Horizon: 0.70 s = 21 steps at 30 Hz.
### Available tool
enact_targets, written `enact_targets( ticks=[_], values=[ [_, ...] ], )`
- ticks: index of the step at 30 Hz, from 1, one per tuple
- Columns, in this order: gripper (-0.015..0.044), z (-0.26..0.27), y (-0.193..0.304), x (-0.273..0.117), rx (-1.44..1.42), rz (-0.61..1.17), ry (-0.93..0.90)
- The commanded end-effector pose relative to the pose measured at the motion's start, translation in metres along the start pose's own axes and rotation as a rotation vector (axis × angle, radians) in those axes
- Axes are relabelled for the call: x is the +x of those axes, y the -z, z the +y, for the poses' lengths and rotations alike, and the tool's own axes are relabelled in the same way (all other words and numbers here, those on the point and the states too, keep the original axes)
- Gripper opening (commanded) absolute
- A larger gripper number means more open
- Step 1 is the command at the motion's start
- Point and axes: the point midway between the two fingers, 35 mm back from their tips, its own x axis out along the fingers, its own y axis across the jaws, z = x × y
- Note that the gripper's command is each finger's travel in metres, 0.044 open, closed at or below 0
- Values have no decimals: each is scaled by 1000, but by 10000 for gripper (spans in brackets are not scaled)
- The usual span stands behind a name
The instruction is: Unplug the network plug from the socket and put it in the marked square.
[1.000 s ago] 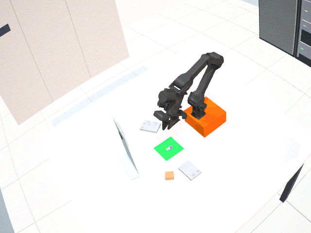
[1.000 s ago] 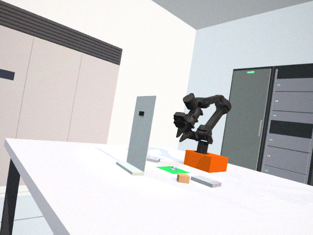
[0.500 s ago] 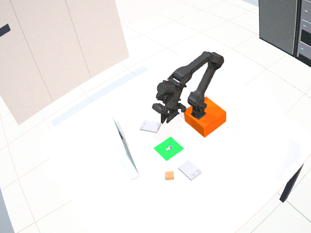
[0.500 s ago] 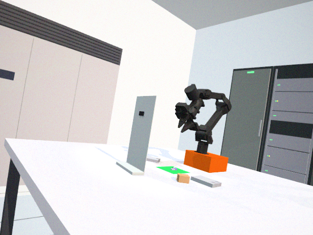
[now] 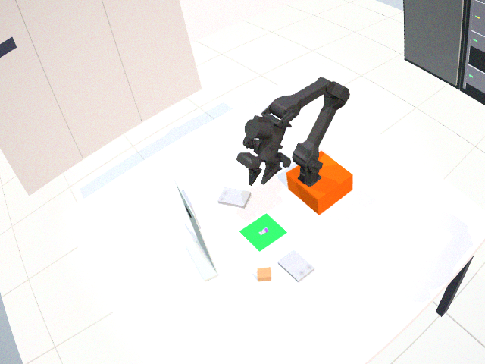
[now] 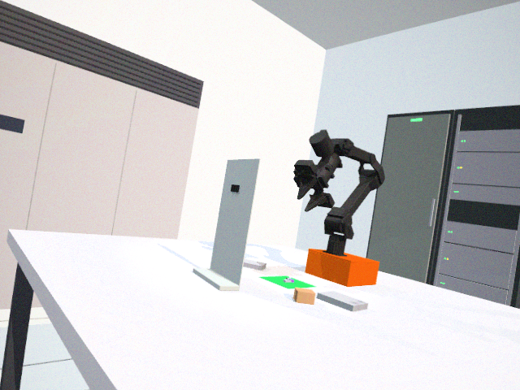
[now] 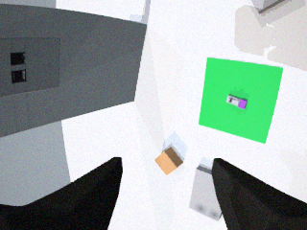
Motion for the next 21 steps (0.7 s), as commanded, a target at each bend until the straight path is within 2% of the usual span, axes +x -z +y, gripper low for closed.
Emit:
enact_targets(
  ticks=[1, 5, 21],
  values=[
    [340, 0, 1, -1, -5, 7, 1],
    [440, 0, 1, -1, -5, 7, 1],
    [440, 0, 1, -1, -5, 7, 1]
  ],
)
